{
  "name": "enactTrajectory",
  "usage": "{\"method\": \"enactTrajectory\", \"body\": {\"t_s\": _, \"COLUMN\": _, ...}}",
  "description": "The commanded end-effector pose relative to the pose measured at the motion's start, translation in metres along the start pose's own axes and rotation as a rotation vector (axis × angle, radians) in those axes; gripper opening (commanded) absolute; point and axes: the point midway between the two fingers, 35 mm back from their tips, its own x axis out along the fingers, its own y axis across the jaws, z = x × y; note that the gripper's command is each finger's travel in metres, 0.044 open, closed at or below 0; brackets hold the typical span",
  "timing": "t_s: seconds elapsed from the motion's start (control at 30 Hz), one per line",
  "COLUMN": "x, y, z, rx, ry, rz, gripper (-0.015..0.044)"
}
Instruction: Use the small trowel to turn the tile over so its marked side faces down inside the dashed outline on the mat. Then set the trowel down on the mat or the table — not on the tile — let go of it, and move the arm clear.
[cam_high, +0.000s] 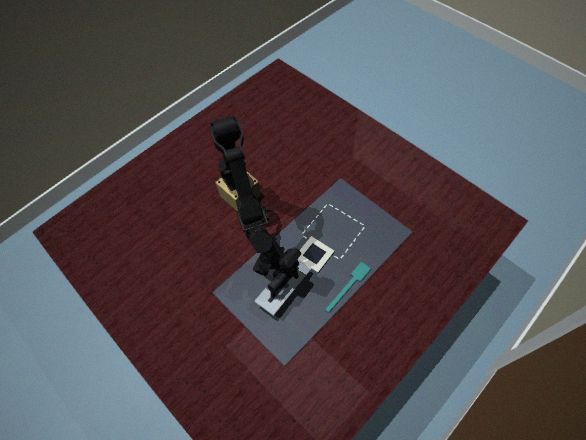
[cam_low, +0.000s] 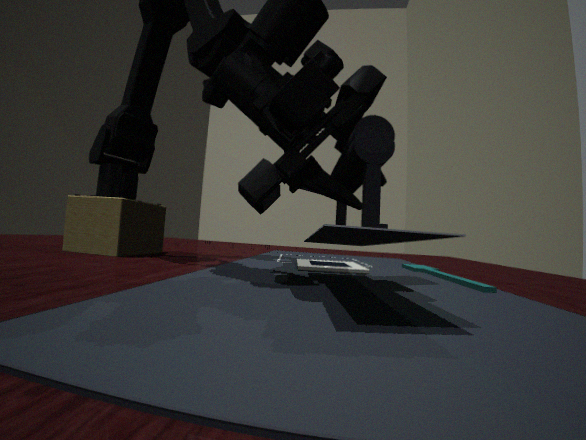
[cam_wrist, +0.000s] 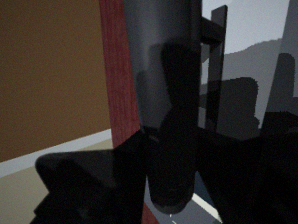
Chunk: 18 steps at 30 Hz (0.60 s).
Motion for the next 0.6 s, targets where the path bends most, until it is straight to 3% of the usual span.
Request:
{"method": "enactTrajectory", "body": {"t_s": 0.0, "x": 0.001, "y": 0.004, "z": 0.0, "rx": -0.023, "ry": -0.02, "rz": 0.01, "gripper": 0.0}}
{"method": "enactTrajectory", "body": {"t_s": 0.57, "x": 0.016, "y": -0.012, "z": -0.001, "rx": -0.023, "ry": -0.02, "rz": 0.01, "gripper": 0.0}}
